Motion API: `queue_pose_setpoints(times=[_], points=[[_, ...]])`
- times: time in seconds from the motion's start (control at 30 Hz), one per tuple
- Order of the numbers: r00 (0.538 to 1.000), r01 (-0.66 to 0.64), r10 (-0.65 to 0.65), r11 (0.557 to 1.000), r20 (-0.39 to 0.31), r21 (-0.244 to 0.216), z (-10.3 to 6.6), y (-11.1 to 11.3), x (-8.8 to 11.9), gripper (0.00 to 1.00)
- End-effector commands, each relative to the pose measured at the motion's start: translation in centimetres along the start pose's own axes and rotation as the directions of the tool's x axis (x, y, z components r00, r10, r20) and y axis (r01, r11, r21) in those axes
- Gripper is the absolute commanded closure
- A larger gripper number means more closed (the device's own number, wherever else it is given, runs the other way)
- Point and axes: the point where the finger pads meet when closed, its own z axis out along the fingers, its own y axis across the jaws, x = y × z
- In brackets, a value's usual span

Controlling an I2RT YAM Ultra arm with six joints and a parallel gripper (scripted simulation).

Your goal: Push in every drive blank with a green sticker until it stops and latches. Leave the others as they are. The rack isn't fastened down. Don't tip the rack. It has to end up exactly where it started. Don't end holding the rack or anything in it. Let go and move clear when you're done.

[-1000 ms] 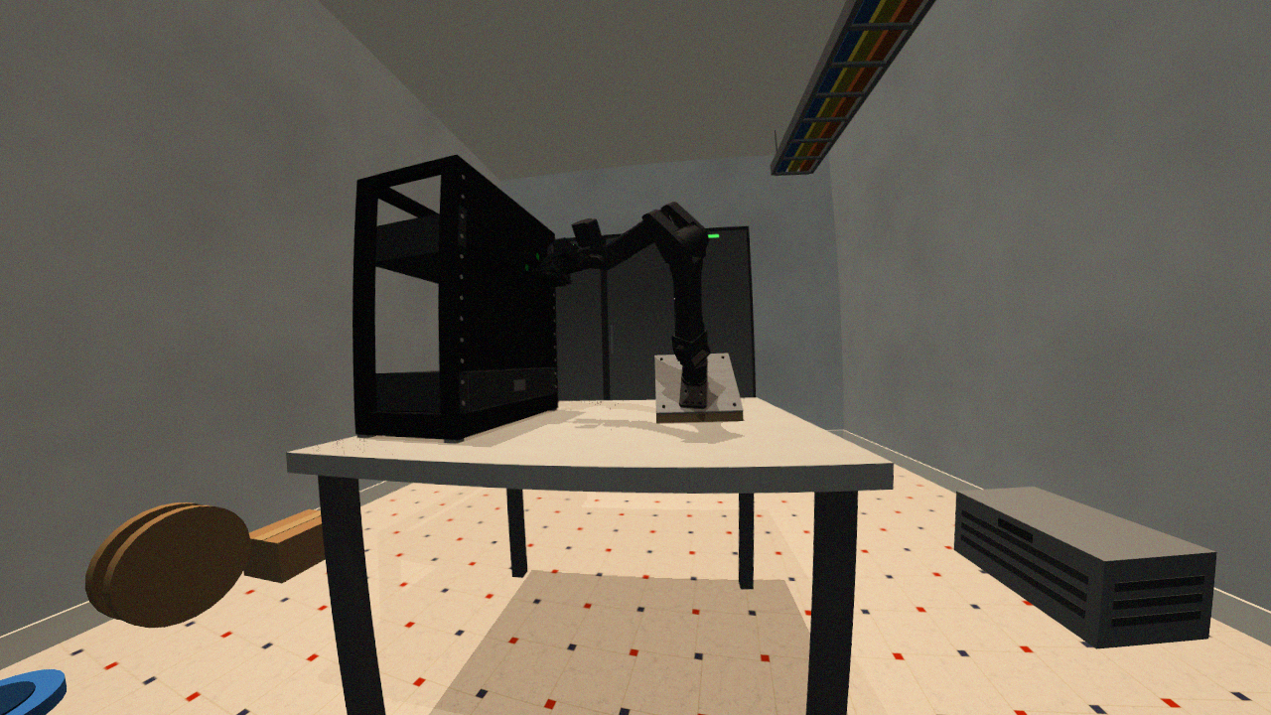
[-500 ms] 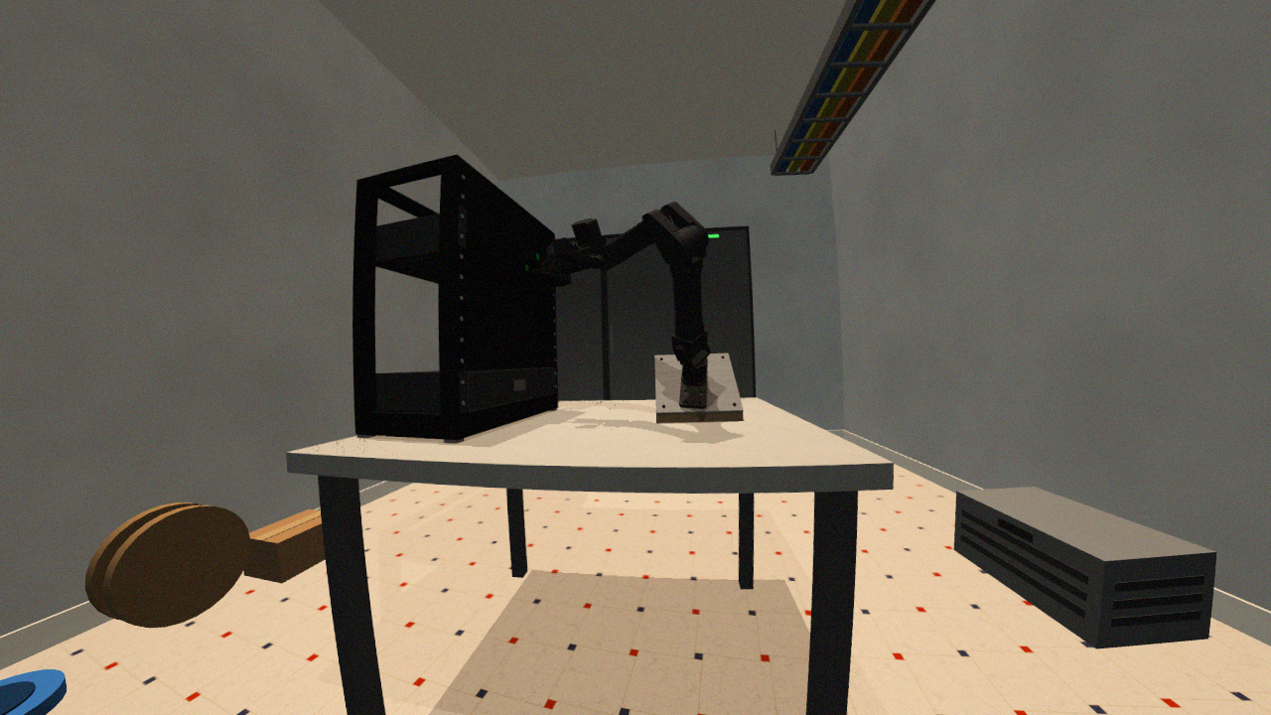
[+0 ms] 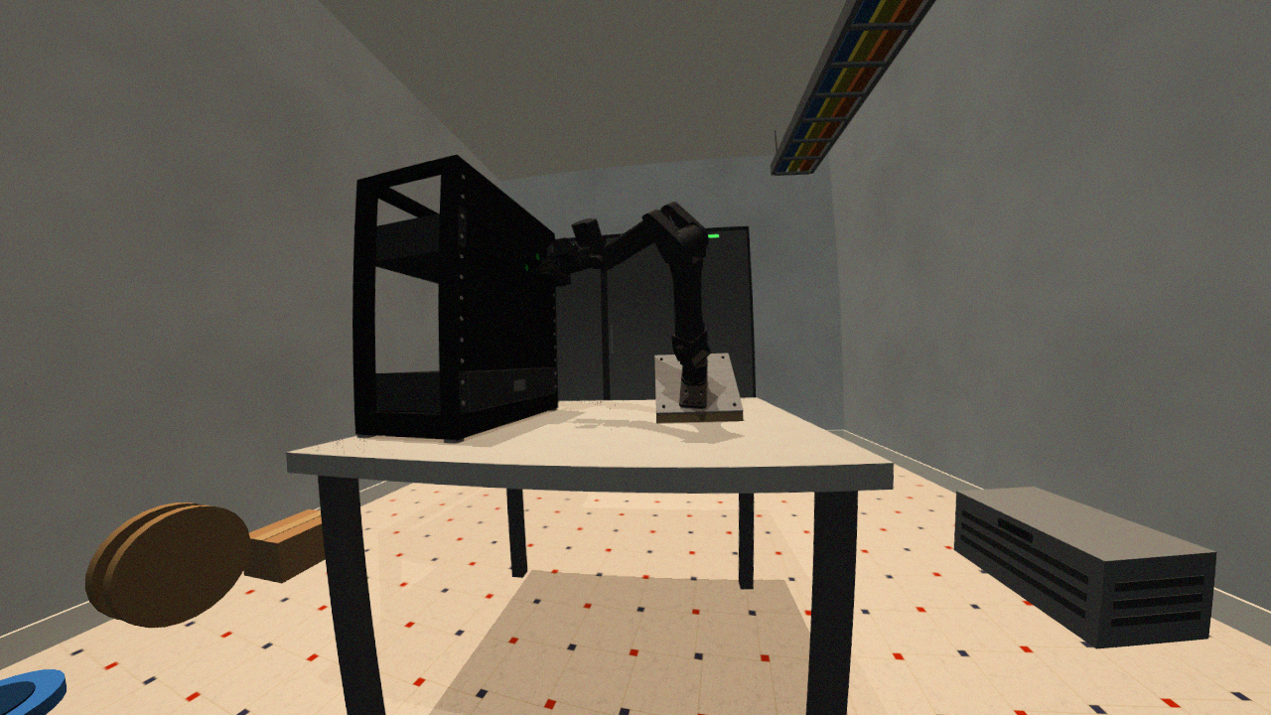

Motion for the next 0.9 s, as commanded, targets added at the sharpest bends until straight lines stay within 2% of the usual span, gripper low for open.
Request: queue_pose_setpoints(times=[0.0,0.87], points=[[0.996,0.084,-0.085,0.983,-0.002,0.165,0.50,-6.02,-1.49,1.00],[0.996,0.085,-0.086,0.983,-0.001,0.164,0.75,-6.30,-1.67,1.00]])
